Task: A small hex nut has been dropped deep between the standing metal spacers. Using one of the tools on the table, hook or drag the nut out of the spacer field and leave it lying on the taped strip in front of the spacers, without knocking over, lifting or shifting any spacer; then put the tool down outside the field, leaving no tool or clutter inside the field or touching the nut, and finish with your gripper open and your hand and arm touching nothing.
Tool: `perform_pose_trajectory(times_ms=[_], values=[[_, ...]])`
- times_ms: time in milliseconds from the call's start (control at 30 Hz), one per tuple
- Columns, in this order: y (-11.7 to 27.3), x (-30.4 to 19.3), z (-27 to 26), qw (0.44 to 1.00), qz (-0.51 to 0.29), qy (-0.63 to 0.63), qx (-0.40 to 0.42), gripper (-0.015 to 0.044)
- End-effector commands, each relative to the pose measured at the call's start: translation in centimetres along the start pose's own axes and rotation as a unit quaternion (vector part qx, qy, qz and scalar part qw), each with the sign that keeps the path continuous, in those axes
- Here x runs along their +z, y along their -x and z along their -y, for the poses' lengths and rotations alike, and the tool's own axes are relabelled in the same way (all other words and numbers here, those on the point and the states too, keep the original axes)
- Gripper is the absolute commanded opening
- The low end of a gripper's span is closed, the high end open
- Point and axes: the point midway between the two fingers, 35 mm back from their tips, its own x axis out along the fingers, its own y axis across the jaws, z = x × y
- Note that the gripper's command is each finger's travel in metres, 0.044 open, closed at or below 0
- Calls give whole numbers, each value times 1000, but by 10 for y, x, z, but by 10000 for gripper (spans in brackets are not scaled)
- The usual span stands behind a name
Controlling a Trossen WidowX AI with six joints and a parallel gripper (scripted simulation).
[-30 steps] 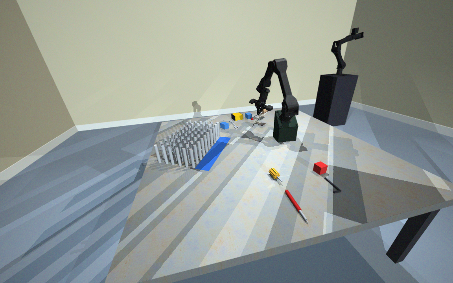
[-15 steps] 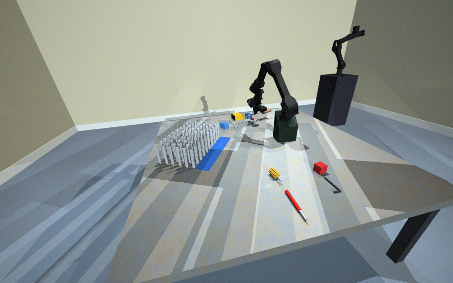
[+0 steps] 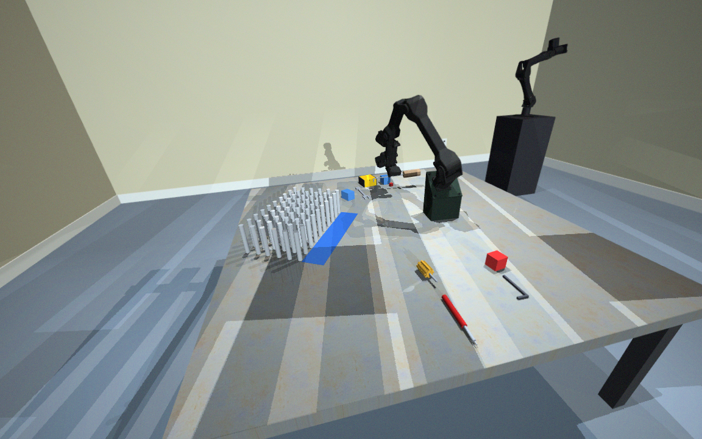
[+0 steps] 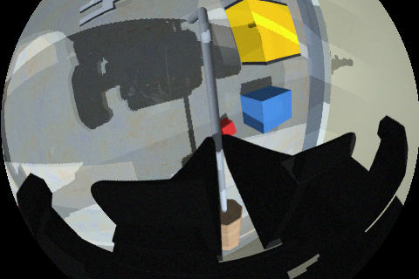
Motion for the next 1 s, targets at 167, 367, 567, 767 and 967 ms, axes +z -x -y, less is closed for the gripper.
perform_pose_trajectory(times_ms=[167, 367, 567, 767, 967], values=[[-2, 22, 8, 993, -22, -109, -38, 0], [-2, 24, 8, 992, -23, -117, -41, 0], [-7, 24, 6, 992, -23, -117, -40, 0], [-17, 25, 3, 992, -22, -116, -40, 0], [-26, 26, -1, 992, -22, -116, -40, 0]])
